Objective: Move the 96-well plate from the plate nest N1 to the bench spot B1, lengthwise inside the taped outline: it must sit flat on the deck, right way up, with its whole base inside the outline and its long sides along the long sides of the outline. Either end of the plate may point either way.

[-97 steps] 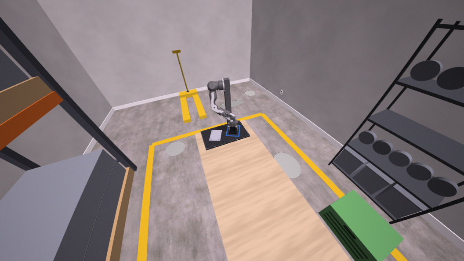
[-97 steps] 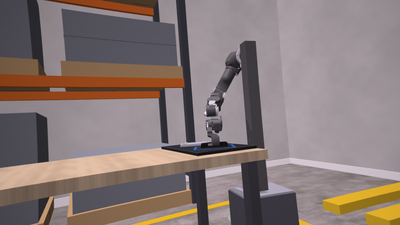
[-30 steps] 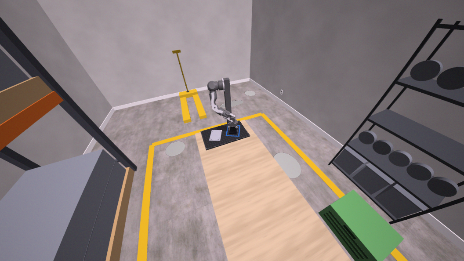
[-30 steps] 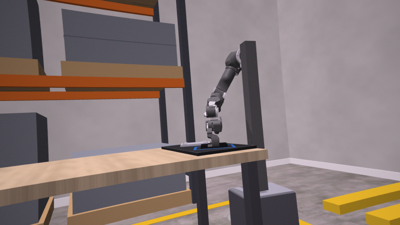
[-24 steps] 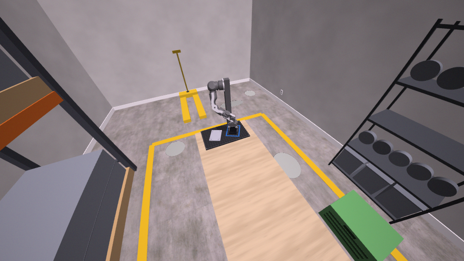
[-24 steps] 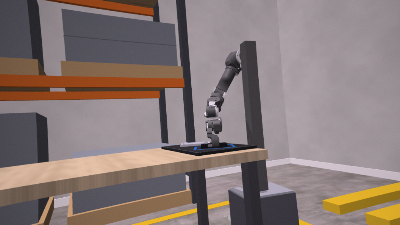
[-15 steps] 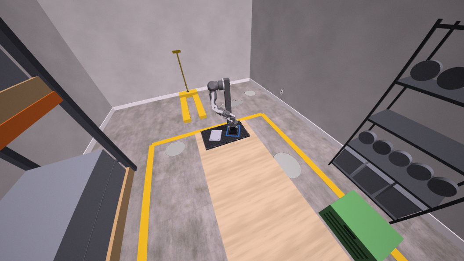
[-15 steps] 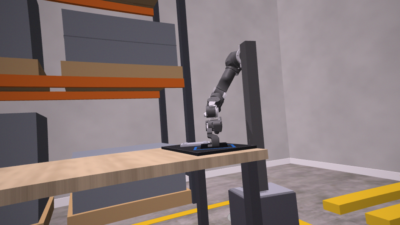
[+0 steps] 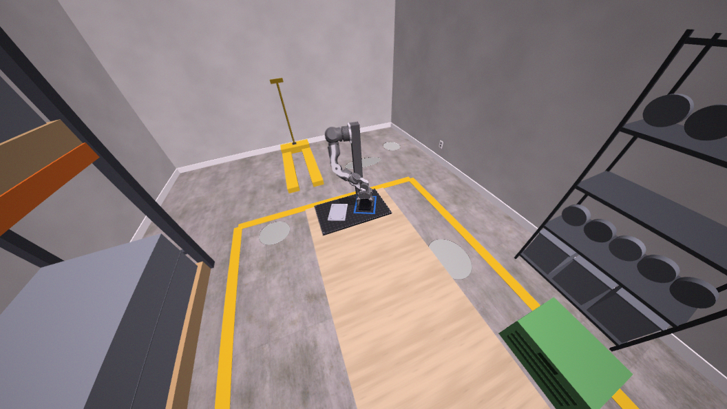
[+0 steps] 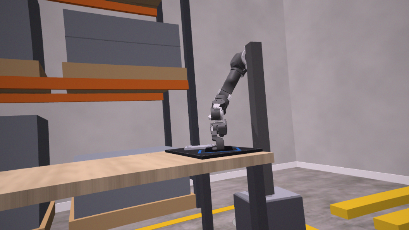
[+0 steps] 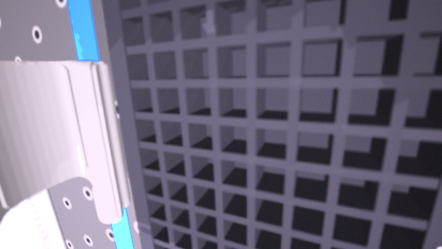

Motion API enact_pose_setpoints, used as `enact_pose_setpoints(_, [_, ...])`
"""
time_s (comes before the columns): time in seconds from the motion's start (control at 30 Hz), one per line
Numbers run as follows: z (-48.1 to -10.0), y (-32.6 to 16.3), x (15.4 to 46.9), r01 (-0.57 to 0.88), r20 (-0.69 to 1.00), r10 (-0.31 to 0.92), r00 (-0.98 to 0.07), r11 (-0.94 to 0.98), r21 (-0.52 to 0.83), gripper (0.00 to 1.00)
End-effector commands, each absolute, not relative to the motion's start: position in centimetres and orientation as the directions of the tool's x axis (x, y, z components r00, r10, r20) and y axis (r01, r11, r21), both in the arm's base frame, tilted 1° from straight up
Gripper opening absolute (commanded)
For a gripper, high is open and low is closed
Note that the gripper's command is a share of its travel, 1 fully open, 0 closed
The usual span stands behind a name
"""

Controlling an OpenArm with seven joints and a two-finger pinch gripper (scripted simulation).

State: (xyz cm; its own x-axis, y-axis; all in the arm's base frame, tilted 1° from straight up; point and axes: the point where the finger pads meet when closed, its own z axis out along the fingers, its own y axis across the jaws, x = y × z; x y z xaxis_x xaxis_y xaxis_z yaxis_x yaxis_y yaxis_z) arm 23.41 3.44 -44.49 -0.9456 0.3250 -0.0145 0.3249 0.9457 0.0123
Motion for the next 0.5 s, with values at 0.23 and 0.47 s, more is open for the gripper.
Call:
enact_pose_setpoints(0.23, [-44.4,3.5,23.4,0.324,-0.015,0.325,-0.946,0.946,0.014,0.77])
enact_pose_setpoints(0.47, [-42.8,3.5,23.4,0.324,-0.015,0.324,-0.946,0.946,0.015,0.77])
